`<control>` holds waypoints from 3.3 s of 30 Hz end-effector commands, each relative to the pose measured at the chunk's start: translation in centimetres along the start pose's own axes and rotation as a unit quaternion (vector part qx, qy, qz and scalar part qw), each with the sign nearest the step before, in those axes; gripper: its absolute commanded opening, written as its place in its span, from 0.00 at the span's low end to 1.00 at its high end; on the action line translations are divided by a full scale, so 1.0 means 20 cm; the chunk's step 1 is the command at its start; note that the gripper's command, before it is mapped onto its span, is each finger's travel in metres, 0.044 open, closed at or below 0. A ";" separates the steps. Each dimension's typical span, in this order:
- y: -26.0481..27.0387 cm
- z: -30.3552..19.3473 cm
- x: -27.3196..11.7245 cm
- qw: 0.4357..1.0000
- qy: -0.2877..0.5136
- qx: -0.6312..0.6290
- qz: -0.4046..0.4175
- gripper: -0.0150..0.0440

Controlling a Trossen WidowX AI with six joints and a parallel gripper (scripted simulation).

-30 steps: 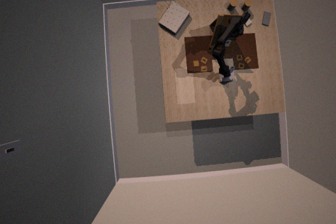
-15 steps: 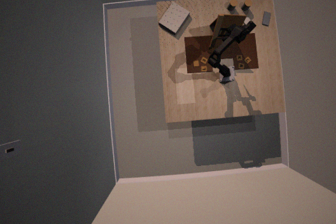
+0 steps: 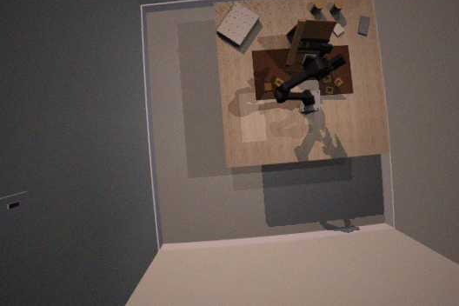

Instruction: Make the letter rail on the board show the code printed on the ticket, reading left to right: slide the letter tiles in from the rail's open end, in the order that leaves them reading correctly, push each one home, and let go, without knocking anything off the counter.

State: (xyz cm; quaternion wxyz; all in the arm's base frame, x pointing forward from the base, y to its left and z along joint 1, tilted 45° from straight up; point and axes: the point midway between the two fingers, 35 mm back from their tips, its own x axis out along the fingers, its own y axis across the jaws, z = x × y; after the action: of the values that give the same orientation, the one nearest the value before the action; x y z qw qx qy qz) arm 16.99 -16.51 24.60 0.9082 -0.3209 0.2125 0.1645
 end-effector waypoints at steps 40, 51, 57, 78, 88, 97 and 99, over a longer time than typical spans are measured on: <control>1.03 0.59 0.44 0.897 0.050 0.136 0.417 0.83; 1.16 0.61 0.41 0.882 0.076 0.142 0.444 0.83; 1.24 0.61 0.47 0.882 0.076 0.141 0.444 0.83; 1.31 0.61 0.50 0.882 0.075 0.142 0.444 0.83; 1.37 0.61 0.55 0.882 0.074 0.143 0.444 0.83; 1.37 0.61 0.55 0.882 0.074 0.143 0.444 0.83; 1.37 0.61 0.55 0.882 0.074 0.143 0.444 0.83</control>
State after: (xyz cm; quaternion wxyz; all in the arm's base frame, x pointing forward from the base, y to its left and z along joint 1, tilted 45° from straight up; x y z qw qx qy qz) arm 17.88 13.64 13.90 0.7576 -0.0729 0.4173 0.4966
